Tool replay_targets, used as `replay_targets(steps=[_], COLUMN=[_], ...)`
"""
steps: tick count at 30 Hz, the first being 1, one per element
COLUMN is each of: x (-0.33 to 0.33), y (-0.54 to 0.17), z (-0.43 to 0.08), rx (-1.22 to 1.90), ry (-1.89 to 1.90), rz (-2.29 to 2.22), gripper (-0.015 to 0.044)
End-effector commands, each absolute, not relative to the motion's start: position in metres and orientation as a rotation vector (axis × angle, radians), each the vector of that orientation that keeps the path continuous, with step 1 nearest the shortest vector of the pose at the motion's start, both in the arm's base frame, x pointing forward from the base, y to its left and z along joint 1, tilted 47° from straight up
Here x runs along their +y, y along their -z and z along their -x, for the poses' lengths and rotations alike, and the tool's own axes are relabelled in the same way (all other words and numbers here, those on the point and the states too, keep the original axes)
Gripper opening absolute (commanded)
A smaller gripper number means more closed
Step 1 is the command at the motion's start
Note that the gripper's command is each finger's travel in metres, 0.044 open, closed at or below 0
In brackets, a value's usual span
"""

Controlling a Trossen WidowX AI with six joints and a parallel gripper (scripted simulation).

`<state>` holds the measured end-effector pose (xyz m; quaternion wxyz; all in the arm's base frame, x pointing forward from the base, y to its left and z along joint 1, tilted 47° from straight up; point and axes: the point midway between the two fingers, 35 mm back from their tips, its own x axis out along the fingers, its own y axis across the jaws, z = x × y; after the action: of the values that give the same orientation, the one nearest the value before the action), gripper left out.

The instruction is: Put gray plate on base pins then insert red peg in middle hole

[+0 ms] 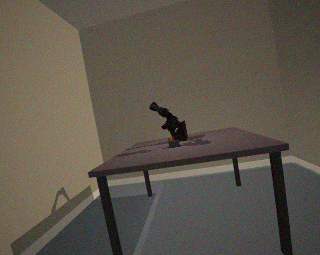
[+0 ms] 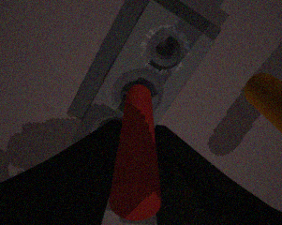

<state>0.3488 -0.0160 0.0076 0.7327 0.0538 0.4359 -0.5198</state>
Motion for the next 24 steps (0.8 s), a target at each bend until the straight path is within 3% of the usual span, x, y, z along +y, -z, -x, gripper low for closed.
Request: replay_targets(steps=[1, 24], x=[-0.0165, -0.0162], y=[-0.0075, -0.006], z=[-0.349, -0.3501], rx=[0.958, 0.958], ry=[1.143, 1.144], rz=[-0.115, -0.12], gripper=[0.0, 0.0])
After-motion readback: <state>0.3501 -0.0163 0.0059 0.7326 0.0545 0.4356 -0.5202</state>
